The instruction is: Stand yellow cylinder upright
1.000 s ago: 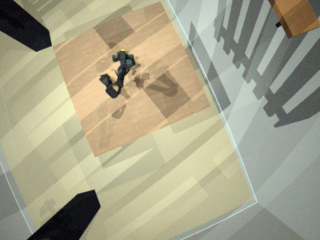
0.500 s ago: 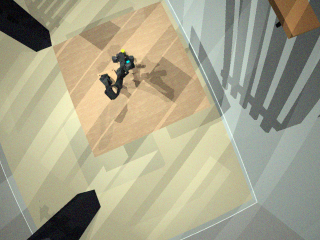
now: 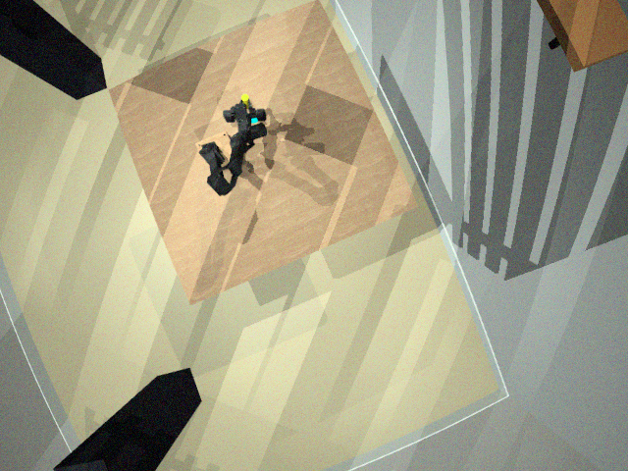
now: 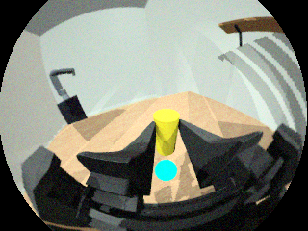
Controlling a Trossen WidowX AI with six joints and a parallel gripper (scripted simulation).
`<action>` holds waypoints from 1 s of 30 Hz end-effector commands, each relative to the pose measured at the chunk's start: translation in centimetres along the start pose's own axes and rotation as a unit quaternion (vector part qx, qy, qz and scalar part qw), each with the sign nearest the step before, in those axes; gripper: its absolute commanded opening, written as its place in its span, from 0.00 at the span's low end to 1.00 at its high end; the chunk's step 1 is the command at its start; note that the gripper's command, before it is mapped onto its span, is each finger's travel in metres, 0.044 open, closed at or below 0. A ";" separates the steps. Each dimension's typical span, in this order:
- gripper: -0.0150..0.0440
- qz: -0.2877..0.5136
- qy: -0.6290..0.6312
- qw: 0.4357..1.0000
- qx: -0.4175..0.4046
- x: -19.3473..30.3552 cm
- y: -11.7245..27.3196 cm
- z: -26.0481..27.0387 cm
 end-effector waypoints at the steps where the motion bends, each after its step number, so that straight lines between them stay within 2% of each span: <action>1: 0.43 -0.012 0.010 1.000 0.008 -0.1 0.4 0.2; 20: 0.43 -0.016 0.014 1.000 0.011 0.0 0.5 0.2; 30: 0.43 -0.010 0.015 1.000 0.008 2.9 0.0 0.0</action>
Point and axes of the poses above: the point midway between the two fingers, 35 mm back from their tips, its own y axis back along the fingers, its own z axis across the jaws, x = y × z, the point moved 4 cm from there along y, back along the fingers, and after that the axes turned 4 degrees about y, right-handed, at the moved point
